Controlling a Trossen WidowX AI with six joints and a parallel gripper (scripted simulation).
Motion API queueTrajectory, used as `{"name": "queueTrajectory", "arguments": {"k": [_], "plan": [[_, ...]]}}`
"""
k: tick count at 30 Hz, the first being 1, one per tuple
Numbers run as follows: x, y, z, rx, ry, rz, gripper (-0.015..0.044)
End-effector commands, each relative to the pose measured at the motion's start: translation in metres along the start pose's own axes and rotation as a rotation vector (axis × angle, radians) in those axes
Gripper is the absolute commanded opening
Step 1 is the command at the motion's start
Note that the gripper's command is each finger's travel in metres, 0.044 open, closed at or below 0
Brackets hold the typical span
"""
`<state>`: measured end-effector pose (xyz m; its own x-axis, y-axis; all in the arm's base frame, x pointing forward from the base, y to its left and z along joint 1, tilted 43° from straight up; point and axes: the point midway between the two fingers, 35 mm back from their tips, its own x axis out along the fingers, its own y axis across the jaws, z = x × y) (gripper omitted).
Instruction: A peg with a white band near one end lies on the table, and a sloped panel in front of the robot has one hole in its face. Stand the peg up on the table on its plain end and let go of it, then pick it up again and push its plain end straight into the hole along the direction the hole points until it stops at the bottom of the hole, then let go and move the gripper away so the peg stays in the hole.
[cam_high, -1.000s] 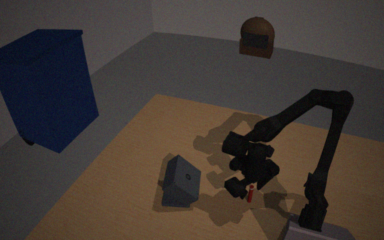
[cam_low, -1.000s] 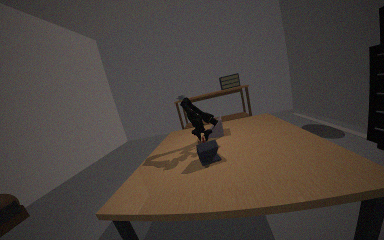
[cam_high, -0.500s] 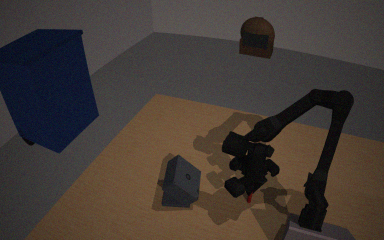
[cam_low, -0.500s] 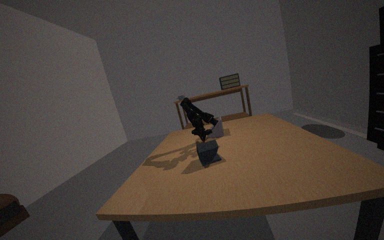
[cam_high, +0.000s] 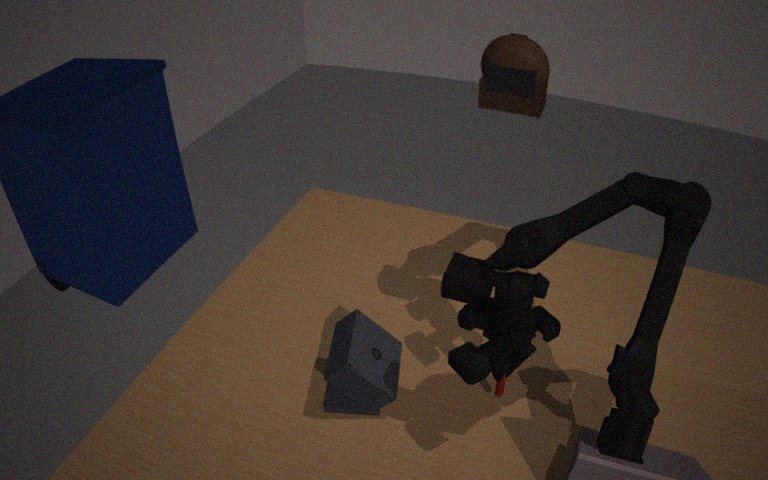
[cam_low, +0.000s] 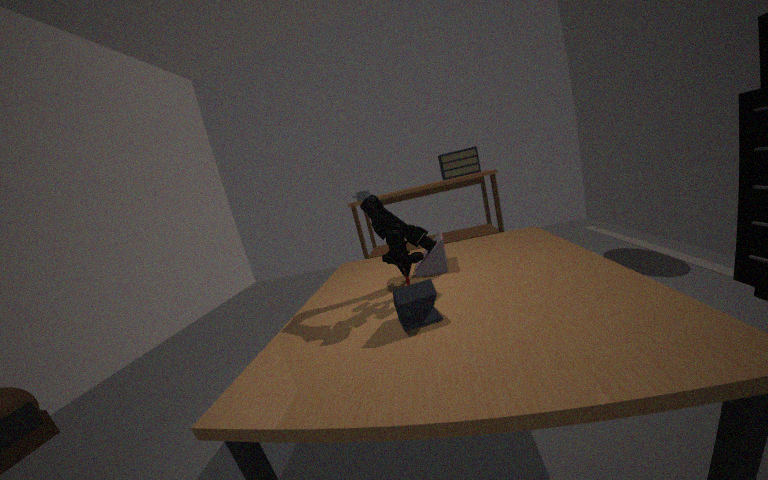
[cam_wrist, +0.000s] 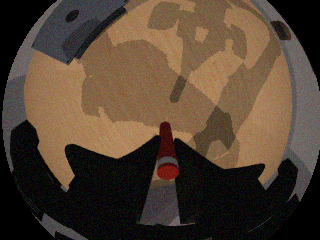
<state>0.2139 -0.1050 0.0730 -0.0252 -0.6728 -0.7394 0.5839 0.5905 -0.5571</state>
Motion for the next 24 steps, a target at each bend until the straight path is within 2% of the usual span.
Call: {"name": "queueTrajectory", "arguments": {"k": [1, 10, 24], "plan": [[-0.017, 0.002, 0.001, 0.007, -0.001, 0.006, 0.0], [-0.049, 0.002, -0.001, 0.003, -0.003, -0.001, 0.0], [-0.05, 0.011, 0.003, 0.083, -0.016, 0.082, 0.0]]}}
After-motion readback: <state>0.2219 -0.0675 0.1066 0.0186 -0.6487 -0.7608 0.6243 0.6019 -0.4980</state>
